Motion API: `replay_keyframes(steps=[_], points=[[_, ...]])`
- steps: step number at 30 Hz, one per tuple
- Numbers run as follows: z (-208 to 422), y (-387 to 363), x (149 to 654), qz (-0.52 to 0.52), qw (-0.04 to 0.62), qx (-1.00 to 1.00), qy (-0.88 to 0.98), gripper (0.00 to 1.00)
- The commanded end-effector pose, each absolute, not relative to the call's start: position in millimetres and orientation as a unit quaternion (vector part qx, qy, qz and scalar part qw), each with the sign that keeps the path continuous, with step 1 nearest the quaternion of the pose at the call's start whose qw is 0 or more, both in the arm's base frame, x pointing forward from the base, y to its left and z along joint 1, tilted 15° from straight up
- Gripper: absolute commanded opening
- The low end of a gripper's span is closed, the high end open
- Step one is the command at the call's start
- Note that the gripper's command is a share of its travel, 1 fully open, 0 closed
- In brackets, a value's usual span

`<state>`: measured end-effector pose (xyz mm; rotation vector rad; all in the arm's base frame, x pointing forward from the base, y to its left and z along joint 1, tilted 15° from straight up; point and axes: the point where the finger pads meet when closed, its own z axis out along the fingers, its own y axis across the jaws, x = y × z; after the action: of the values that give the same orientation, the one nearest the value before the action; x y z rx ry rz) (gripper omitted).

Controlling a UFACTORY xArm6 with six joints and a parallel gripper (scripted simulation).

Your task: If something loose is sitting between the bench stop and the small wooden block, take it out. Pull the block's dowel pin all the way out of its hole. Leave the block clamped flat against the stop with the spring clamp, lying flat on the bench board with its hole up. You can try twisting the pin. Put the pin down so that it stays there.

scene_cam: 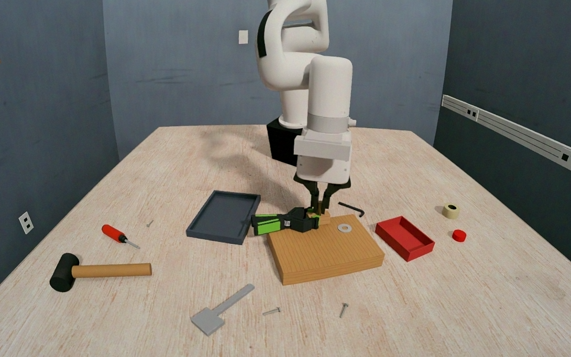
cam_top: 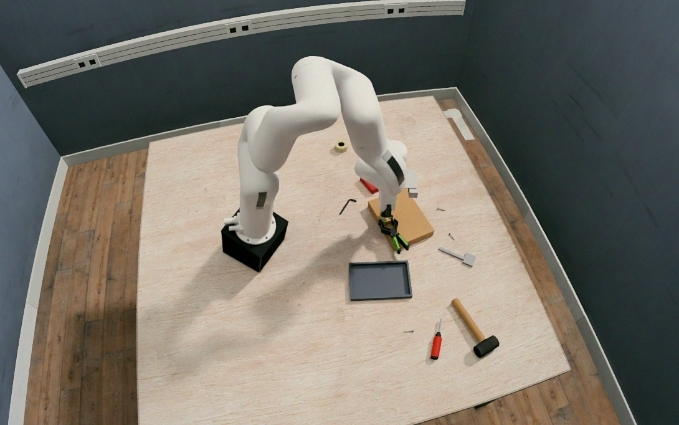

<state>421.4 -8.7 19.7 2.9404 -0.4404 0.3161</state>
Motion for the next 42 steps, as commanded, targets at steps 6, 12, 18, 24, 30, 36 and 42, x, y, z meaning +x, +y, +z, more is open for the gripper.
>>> replay_keyframes(steps=[6,12,18,24,30,36,42], points=[[21.3,-8.4,422.8,0.097,0.084,0.991,-0.040,0.00],[21.4,-8.4,422.8,0.093,0.088,0.992,0.001,0.00],[21.5,-8.4,422.8,0.087,0.093,0.990,0.063,0.00],[21.6,-8.4,422.8,0.082,0.098,0.985,0.115,0.00],[21.7,-8.4,422.7,0.077,0.102,0.978,0.167,0.00],[21.8,-8.3,422.7,0.070,0.107,0.965,0.228,0.00],[21.9,-8.3,422.7,0.066,0.110,0.955,0.269,0.00]])
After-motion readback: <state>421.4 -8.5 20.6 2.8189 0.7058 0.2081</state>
